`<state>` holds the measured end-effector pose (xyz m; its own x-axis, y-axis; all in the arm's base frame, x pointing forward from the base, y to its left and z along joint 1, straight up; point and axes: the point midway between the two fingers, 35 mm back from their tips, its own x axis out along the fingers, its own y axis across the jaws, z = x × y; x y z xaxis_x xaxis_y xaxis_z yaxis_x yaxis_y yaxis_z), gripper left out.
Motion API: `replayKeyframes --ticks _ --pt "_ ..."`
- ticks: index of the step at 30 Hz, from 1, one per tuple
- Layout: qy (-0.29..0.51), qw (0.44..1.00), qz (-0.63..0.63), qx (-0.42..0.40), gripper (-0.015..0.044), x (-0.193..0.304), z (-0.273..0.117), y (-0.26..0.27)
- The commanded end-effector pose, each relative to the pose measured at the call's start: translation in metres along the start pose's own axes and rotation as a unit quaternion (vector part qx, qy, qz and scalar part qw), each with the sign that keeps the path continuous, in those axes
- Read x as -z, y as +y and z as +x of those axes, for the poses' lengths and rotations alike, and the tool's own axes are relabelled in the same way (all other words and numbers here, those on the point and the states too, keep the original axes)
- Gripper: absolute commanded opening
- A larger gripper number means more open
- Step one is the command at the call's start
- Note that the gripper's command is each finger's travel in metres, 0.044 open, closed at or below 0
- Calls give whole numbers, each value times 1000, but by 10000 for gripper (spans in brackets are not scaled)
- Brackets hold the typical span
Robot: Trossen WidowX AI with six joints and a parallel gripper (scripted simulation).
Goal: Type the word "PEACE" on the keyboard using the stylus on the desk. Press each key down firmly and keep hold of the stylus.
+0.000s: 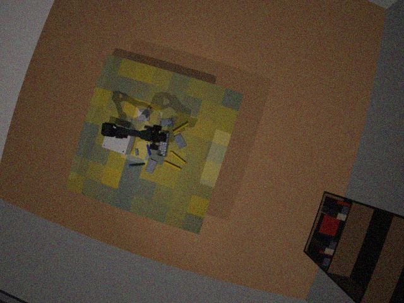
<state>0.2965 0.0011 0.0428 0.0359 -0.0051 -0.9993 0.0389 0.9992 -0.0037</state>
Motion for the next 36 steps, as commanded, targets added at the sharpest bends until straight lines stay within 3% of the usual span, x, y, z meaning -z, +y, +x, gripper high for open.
replayKeyframes --ticks 1,4,7,15,23,36 --pt "0 1000 0 0 0 0 0 0" --pt "1 1000 -6 -1 79 0 0 -1" --pt "20 996 -91 -12 150 6 5 -14" --pt "51 923 -372 -85 150 31 19 -53" --pt "10 772 -611 -172 150 60 29 -84" --pt "-100 581 -776 -226 150 90 34 -110"
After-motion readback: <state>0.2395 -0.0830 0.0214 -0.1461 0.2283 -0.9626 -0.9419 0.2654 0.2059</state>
